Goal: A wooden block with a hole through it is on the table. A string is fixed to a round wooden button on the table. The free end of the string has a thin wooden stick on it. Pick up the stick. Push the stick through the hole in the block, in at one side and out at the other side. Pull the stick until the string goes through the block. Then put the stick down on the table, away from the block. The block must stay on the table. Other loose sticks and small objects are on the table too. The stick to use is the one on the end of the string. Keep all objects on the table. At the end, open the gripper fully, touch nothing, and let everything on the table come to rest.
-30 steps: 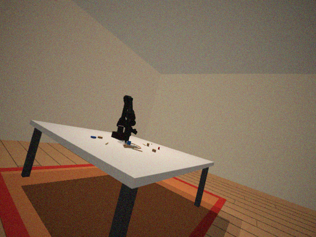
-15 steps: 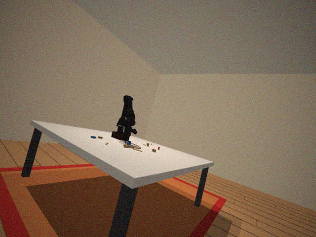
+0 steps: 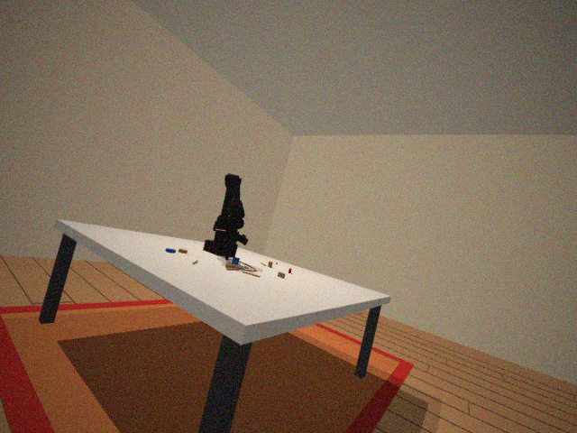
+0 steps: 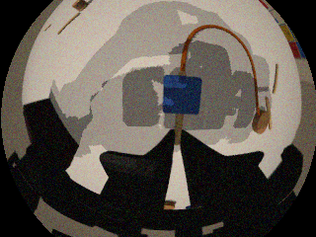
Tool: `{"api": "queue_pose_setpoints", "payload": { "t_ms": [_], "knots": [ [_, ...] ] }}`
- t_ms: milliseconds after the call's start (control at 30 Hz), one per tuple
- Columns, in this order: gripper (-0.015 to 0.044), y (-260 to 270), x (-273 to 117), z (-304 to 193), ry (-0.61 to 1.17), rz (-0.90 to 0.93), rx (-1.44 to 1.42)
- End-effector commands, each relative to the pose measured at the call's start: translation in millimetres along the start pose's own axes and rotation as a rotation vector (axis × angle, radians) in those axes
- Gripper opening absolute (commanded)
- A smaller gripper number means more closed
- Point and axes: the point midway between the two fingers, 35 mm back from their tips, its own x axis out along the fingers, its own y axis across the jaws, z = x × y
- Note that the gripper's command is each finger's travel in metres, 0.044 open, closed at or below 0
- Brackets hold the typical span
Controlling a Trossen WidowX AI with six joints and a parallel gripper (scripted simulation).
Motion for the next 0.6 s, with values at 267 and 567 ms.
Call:
{"api": "queue_pose_setpoints", "payload": {
  "t_ms": [267, 567],
  "knots": [
    [0.0, 4, 0, -17, -0.002, -0.004, -0.005],
    [0.0, 4, -1, -30, -0.001, -0.009, -0.006]
  ]
}}
